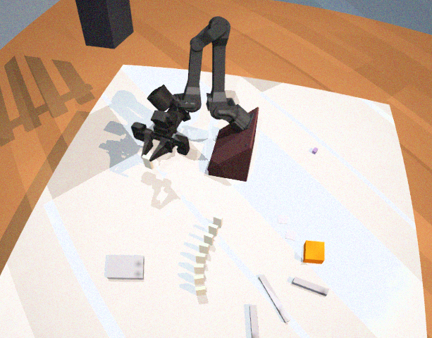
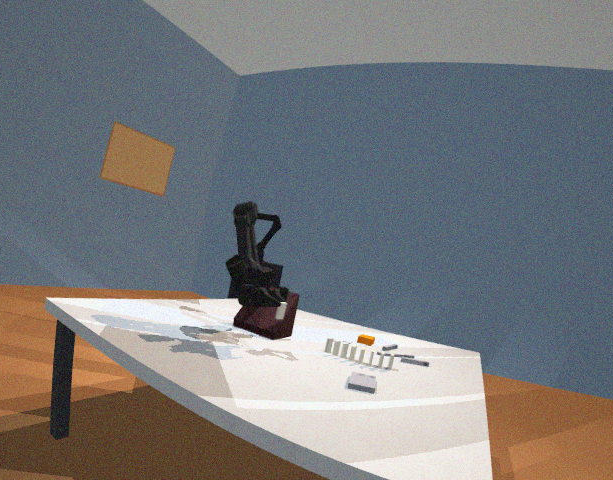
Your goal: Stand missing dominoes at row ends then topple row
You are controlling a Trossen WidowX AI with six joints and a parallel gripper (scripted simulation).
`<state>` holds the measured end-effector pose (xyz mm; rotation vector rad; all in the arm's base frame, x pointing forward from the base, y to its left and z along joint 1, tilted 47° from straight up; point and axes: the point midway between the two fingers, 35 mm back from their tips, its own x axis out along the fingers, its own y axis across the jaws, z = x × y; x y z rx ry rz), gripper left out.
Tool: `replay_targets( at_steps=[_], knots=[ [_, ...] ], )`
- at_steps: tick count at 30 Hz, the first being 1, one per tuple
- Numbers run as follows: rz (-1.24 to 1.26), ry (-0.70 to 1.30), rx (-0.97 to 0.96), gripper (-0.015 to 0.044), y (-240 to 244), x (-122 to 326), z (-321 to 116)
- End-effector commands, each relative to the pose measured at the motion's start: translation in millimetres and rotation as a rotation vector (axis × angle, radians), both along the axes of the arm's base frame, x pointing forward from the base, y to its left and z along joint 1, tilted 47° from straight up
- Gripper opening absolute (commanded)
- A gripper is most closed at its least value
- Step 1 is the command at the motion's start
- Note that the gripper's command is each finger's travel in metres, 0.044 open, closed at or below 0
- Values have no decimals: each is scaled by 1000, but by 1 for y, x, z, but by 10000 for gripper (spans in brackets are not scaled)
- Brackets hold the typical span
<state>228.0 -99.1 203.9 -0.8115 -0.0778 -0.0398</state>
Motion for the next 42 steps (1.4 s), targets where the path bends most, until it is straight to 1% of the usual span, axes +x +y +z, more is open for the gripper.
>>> replay_targets(
  at_steps=[1, 13, 42],
  knots=[
    [5, -1, -9, 107, 1, -1, 0],
    [5, -1, -9, 107, 0, 0, 0],
    [-4, 26, -10, 107, -37, 15, -22]
  ],
)
